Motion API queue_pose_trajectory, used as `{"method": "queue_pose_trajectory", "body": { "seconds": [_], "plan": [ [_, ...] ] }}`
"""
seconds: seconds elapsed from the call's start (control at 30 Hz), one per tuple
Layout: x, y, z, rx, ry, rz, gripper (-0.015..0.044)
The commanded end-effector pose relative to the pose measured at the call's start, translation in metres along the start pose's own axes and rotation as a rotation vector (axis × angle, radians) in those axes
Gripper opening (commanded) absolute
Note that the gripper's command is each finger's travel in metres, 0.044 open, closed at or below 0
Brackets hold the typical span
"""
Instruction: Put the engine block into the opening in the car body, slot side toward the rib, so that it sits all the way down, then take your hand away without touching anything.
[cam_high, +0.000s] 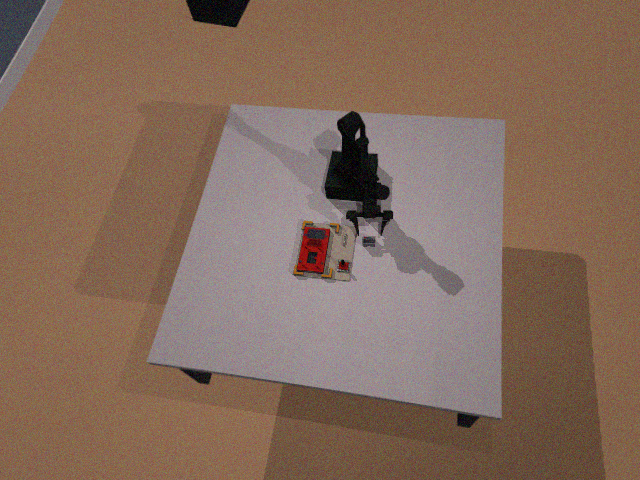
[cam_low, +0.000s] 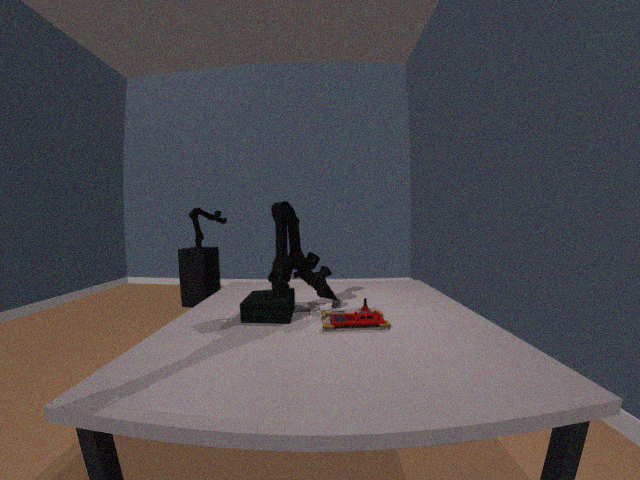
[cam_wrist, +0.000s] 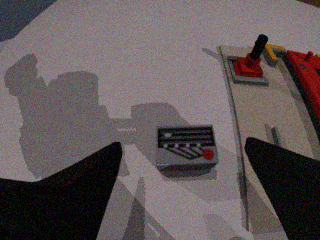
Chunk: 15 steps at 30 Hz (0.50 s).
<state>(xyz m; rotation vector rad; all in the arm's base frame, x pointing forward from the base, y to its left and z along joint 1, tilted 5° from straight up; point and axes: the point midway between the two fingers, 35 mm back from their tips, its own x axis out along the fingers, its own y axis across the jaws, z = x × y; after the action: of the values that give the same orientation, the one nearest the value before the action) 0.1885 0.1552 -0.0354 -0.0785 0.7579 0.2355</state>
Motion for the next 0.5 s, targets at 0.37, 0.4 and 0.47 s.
{"method": "queue_pose_trajectory", "body": {
  "seconds": [0.37,0.4,0.47],
  "plan": [
    [-0.0023,-0.0005,-0.0003,-0.001,0.002,-0.001,0.044],
    [-0.0023,-0.0005,-0.0003,-0.001,0.002,-0.001,0.044],
    [-0.0023,-0.0005,-0.0003,-0.001,0.002,-0.001,0.044]
  ]
}}
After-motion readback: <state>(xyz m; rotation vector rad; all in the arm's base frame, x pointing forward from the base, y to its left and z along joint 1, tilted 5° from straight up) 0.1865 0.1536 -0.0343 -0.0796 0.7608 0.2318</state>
